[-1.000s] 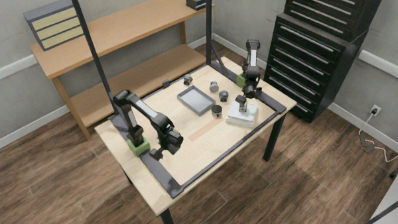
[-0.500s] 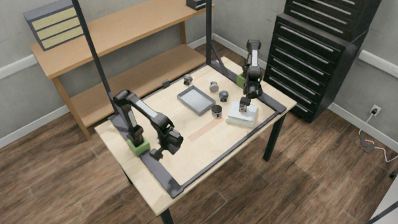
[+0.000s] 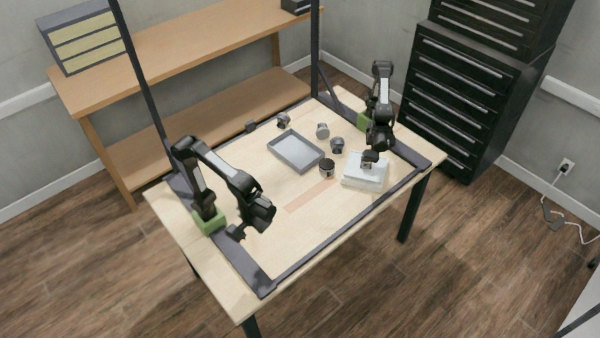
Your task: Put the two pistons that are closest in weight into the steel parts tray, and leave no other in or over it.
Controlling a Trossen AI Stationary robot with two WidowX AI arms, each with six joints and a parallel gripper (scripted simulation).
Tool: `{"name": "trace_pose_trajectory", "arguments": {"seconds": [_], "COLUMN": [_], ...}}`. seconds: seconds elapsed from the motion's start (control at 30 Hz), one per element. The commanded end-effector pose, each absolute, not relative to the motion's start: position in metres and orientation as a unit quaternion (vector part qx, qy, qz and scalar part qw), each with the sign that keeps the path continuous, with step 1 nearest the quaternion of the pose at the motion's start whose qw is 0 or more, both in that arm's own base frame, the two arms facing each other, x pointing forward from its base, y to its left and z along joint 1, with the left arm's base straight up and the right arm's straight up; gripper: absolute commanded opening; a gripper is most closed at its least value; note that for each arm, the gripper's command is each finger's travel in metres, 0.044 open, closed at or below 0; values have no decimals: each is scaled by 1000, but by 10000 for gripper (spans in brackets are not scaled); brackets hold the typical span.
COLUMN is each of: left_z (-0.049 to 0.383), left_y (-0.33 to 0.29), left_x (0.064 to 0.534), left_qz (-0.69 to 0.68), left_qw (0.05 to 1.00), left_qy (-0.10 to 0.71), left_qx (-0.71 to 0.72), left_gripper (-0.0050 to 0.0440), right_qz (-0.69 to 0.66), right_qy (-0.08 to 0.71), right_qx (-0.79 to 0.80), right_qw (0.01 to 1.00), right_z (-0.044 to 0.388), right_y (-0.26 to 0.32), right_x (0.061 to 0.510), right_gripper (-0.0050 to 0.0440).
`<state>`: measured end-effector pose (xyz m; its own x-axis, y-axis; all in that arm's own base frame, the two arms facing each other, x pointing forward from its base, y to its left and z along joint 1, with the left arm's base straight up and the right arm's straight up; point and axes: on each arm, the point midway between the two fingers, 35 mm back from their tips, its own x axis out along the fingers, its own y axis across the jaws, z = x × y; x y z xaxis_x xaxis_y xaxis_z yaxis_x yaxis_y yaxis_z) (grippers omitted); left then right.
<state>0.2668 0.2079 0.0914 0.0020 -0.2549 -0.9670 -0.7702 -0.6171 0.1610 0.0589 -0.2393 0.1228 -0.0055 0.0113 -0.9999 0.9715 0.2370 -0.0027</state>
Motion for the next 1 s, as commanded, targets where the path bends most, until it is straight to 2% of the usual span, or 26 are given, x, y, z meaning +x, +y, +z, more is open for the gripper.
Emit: {"name": "trace_pose_trajectory", "arguments": {"seconds": [0.0,0.97], "left_z": [95,48], "left_y": [204,194], "left_x": [269,269], "left_qz": [591,593], "left_qw": [227,220], "left_qy": [372,378], "left_qx": [-679,-676], "left_gripper": [378,378], "right_qz": [-439,-439], "right_qy": [552,552], "right_qx": [430,430], "right_qw": [563,563], "right_z": [131,131], "right_y": [-244,-244], "right_x": [61,61], "right_gripper": [400,400]}}
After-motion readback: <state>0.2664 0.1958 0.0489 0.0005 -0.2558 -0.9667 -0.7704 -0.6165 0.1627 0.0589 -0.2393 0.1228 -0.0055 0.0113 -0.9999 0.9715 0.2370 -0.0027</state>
